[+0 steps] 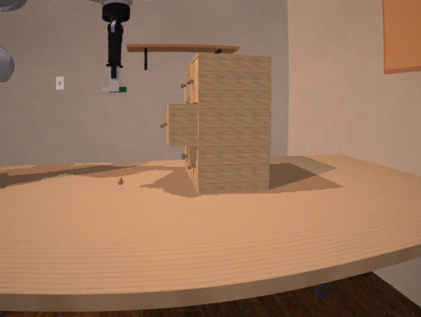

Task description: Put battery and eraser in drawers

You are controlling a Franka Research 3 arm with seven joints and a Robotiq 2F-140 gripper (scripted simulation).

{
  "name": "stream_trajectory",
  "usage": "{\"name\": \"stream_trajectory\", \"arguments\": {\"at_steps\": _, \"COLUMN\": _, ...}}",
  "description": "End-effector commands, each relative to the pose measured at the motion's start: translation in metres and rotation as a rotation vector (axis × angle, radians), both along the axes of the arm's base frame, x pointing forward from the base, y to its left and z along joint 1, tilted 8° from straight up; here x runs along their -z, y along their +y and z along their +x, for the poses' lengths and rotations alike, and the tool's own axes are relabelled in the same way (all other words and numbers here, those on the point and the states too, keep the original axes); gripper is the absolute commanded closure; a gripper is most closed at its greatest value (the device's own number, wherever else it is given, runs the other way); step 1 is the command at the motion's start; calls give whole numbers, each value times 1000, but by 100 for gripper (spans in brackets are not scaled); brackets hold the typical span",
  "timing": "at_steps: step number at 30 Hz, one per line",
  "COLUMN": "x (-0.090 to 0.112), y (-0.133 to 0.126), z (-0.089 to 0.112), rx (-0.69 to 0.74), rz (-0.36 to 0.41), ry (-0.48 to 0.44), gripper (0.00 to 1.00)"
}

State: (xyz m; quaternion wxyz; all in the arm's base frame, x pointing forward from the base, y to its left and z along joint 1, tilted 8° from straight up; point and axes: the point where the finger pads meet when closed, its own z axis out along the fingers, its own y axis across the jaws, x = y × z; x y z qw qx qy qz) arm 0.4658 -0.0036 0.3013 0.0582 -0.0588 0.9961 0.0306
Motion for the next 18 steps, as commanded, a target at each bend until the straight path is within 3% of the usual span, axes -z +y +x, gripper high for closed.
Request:
{"name": "stream_trajectory", "arguments": {"at_steps": 1, "x": -1, "y": 1, "z": 0, "rx": 11, "rz": 4, "ry": 0, "gripper": 89}}
{"name": "stream_trajectory", "arguments": {"at_steps": 18, "x": -1, "y": 10, "z": 3, "rx": -8, "rz": 28, "ry": -20, "gripper": 89}}
